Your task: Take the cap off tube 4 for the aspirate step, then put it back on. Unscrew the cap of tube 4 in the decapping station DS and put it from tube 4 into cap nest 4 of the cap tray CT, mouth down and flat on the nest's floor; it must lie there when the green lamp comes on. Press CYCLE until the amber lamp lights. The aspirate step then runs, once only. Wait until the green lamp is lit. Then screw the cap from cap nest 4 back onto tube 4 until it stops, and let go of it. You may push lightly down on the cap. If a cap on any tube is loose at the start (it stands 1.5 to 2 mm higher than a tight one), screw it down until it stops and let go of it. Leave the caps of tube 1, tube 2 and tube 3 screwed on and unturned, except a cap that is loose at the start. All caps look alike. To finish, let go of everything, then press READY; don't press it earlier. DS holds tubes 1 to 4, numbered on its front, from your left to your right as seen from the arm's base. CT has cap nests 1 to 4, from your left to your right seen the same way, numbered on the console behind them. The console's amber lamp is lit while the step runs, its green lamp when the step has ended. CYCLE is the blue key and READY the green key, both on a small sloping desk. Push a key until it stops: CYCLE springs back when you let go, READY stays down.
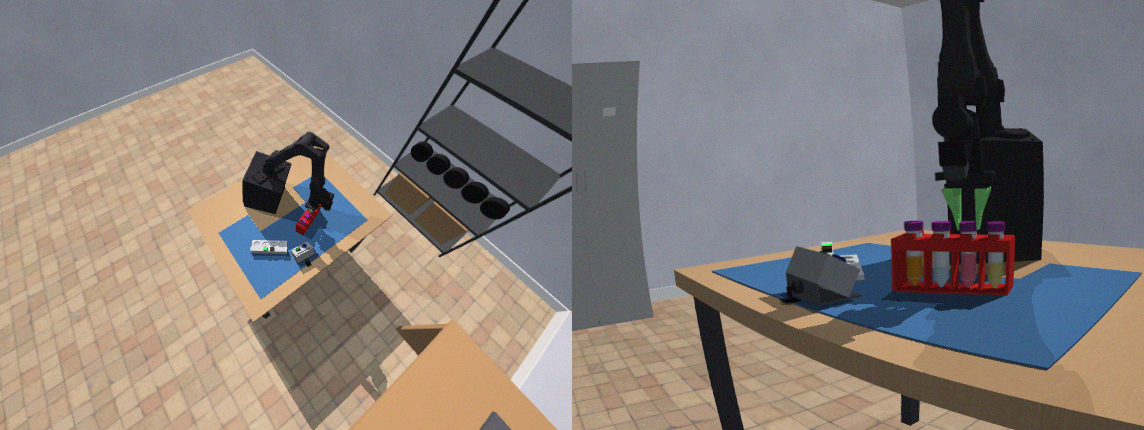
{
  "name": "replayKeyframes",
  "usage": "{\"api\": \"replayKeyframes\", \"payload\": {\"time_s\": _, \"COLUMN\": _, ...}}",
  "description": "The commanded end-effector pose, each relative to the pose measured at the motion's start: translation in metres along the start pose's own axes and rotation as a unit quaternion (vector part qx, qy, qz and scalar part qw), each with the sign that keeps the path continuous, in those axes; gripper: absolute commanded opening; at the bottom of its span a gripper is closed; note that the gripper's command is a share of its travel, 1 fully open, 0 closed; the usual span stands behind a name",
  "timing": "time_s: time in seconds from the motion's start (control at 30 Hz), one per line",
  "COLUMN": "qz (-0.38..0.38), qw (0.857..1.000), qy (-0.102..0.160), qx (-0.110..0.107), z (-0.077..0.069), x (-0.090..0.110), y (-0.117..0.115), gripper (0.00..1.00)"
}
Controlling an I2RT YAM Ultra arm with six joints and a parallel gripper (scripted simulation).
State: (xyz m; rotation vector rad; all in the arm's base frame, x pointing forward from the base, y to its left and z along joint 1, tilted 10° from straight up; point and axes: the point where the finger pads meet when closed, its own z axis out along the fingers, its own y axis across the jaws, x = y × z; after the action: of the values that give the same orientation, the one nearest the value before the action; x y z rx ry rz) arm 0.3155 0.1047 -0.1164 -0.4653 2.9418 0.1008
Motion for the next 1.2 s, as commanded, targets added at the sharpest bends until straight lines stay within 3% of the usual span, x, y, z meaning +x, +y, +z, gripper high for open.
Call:
{"api": "replayKeyframes", "payload": {"time_s": 0.0, "qz": 0.056, "qw": 0.998, "qy": -0.007, "qx": -0.001, "z": -0.0020, "x": -0.0045, "y": 0.0002, "gripper": 0.00}}
{"api": "replayKeyframes", "payload": {"time_s": 0.33, "qz": 0.130, "qw": 0.991, "qy": -0.007, "qx": -0.001, "z": -0.0020, "x": -0.0045, "y": 0.0002, "gripper": 0.00}}
{"api": "replayKeyframes", "payload": {"time_s": 0.63, "qz": 0.130, "qw": 0.991, "qy": -0.007, "qx": -0.001, "z": -0.0020, "x": -0.0045, "y": 0.0002, "gripper": 0.00}}
{"api": "replayKeyframes", "payload": {"time_s": 0.67, "qz": 0.130, "qw": 0.991, "qy": -0.007, "qx": -0.001, "z": -0.0020, "x": -0.0045, "y": 0.0002, "gripper": 0.49}}
{"api": "replayKeyframes", "payload": {"time_s": 1.07, "qz": 0.130, "qw": 0.991, "qy": -0.007, "qx": -0.001, "z": -0.0020, "x": -0.0044, "y": 0.0002, "gripper": 0.49}}
{"api": "replayKeyframes", "payload": {"time_s": 1.17, "qz": 0.130, "qw": 0.991, "qy": -0.007, "qx": -0.001, "z": -0.0110, "x": -0.0044, "y": 0.0003, "gripper": 0.49}}
